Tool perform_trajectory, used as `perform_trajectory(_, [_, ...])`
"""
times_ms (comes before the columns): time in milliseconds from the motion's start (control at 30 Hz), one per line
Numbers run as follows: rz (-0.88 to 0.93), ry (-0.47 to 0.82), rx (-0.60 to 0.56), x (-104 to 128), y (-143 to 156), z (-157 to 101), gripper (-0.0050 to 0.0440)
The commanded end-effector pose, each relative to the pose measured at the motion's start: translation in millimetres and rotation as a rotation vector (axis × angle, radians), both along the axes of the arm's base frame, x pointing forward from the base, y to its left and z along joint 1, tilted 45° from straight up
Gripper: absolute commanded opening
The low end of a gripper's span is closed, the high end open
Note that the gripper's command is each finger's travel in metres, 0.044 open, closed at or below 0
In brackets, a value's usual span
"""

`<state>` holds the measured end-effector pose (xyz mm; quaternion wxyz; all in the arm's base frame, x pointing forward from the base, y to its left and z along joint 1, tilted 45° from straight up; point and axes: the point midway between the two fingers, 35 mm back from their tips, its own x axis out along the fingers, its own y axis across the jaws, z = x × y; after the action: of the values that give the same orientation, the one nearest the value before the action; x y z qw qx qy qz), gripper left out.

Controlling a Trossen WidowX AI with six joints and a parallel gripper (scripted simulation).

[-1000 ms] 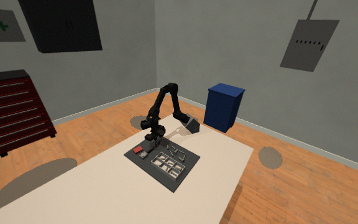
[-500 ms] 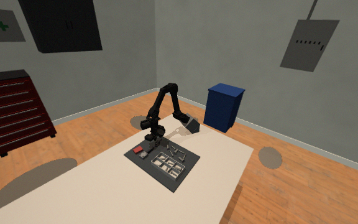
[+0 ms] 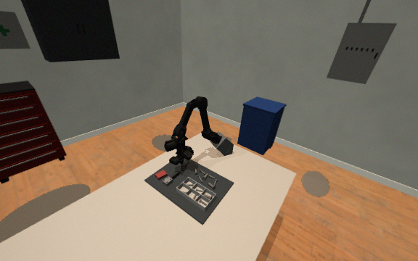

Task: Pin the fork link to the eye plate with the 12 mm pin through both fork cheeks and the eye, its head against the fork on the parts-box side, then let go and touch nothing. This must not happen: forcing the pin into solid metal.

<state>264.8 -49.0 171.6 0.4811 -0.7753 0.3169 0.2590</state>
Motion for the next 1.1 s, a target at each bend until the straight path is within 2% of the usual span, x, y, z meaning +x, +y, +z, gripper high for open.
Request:
perform_trajectory(0, [-0.003,0.0,0.0,-0.5,1.5,-1.5,0.0])
perform_trajectory(1067, [-0.003,0.0,0.0,-2.1,8.7,-2.8,0.0])
